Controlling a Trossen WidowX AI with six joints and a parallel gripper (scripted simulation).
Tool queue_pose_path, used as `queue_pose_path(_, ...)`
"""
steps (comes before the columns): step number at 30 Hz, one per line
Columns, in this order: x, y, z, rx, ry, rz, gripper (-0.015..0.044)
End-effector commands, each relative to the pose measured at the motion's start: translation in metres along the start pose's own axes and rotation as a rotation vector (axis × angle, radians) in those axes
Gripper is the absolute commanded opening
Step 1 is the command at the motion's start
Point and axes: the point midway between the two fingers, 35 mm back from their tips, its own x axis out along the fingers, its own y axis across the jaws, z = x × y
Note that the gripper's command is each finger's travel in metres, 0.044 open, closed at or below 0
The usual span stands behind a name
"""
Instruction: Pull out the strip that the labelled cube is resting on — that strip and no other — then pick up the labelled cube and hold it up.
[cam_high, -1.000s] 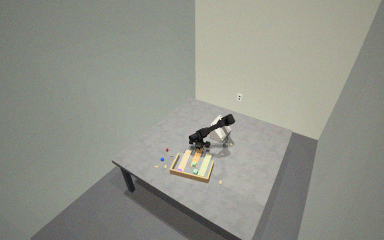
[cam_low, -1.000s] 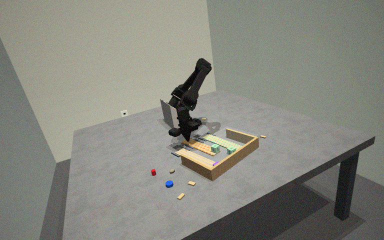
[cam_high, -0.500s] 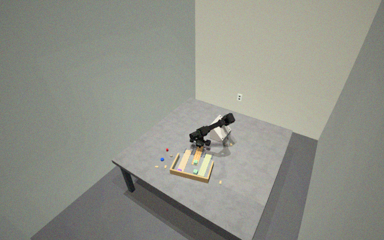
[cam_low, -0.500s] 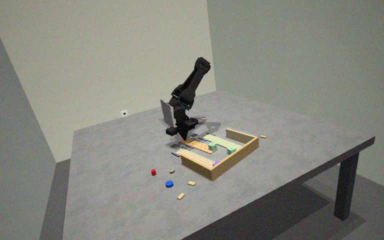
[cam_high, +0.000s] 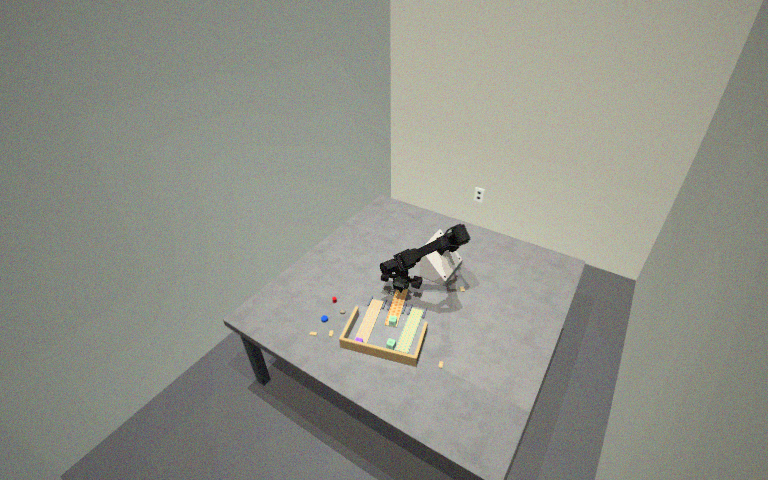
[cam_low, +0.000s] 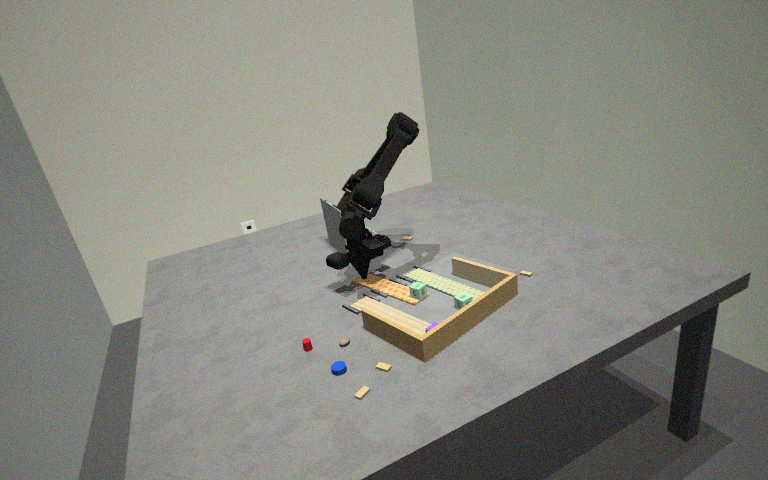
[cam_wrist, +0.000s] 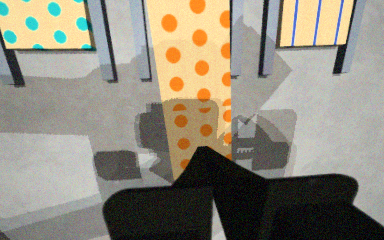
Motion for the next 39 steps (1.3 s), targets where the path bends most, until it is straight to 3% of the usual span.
queue_pose_path(1, 0.005, 0.003, -0.015, 0.005, 0.028, 0.004, 0.0)
queue_pose_path(39, 0.004, 0.002, -0.059, 0.007, 0.03, 0.003, 0.0)
